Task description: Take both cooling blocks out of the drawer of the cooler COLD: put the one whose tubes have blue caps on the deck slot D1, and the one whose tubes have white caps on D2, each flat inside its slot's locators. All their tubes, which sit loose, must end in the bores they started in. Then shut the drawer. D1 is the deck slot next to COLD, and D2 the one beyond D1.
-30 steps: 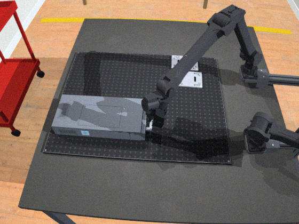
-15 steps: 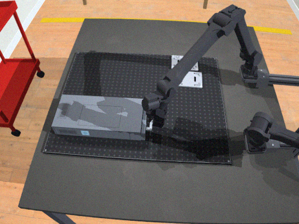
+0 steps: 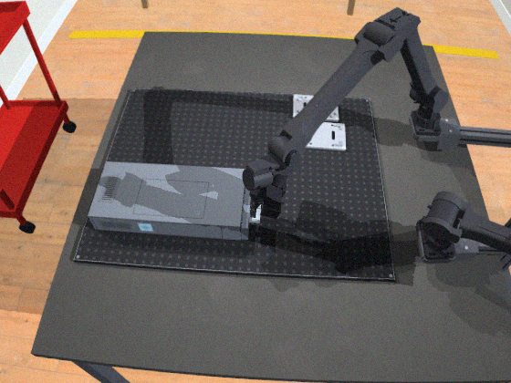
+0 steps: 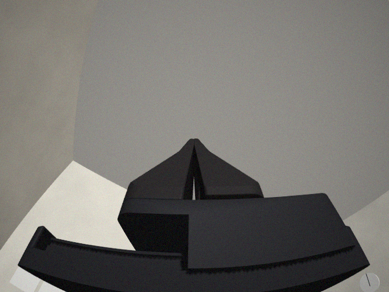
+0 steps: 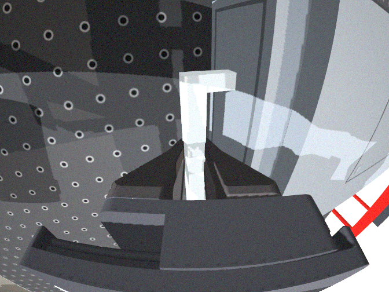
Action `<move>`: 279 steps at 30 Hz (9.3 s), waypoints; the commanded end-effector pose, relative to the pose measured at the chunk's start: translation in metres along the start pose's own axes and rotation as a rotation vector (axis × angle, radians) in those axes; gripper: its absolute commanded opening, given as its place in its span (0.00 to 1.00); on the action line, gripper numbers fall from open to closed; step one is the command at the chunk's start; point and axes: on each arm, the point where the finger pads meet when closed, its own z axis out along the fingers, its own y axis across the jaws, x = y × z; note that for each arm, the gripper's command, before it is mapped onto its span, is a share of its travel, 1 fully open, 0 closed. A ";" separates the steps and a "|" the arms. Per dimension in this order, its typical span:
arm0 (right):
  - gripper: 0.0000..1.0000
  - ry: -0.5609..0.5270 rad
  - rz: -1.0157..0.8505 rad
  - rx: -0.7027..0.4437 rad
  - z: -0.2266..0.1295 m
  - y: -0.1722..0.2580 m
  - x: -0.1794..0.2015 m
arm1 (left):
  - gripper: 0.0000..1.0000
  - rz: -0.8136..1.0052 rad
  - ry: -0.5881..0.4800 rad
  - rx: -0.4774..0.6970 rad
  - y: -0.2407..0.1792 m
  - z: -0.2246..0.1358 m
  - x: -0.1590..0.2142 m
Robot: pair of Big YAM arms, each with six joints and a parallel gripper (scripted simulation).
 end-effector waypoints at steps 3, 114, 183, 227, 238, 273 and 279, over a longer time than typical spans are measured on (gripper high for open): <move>0.00 -0.002 -0.007 -0.016 -0.027 0.021 -0.010 | 0.00 0.008 0.034 0.001 -0.002 0.008 0.023; 0.00 -0.003 -0.007 -0.019 -0.034 0.051 -0.010 | 0.00 0.008 0.034 0.001 -0.002 0.008 0.023; 0.00 -0.012 -0.001 -0.009 -0.044 0.099 -0.012 | 0.00 0.008 0.034 0.001 -0.002 0.008 0.023; 0.00 -0.001 -0.008 -0.026 -0.050 0.151 -0.010 | 0.00 0.008 0.034 0.001 -0.002 0.008 0.023; 0.00 -0.005 -0.005 -0.022 -0.059 0.163 -0.009 | 0.00 0.008 0.034 0.001 -0.002 0.008 0.023; 0.00 0.018 -0.018 -0.048 -0.057 0.208 -0.005 | 0.00 0.008 0.034 0.001 -0.002 0.008 0.023; 0.00 0.017 -0.017 -0.047 -0.057 0.209 -0.005 | 0.00 0.008 0.034 0.001 -0.002 0.008 0.023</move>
